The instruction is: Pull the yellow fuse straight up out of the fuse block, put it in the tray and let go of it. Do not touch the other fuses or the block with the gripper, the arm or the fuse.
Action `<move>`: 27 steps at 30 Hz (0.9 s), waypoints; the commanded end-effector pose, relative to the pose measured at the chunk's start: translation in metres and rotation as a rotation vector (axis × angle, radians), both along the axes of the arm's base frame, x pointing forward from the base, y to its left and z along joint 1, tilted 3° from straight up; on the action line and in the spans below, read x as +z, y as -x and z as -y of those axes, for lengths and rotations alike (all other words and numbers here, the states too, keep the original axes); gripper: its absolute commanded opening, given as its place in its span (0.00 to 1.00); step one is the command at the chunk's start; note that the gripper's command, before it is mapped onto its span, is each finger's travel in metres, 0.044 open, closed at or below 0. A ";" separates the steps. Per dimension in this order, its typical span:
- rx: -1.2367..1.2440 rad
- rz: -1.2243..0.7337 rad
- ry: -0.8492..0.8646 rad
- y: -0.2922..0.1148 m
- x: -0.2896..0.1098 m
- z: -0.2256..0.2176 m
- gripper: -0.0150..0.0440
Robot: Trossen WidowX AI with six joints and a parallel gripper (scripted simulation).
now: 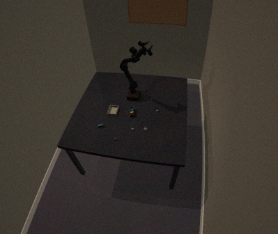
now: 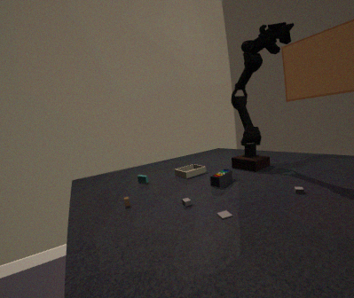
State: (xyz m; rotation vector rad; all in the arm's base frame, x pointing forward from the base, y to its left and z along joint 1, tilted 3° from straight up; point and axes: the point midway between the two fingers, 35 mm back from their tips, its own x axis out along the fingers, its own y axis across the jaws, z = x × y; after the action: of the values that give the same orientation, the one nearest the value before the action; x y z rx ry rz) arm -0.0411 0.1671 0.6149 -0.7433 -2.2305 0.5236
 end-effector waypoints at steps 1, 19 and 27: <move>0.000 -0.012 0.010 -0.002 0.000 -0.002 0.60; -0.009 -1.485 0.665 -0.233 -0.117 -0.126 0.38; -0.019 -2.259 0.605 -0.331 -0.215 -0.120 0.38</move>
State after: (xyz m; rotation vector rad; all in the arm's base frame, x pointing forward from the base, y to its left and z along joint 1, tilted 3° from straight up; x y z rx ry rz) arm 0.2517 0.2931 0.4454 -0.1888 -0.2159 1.2299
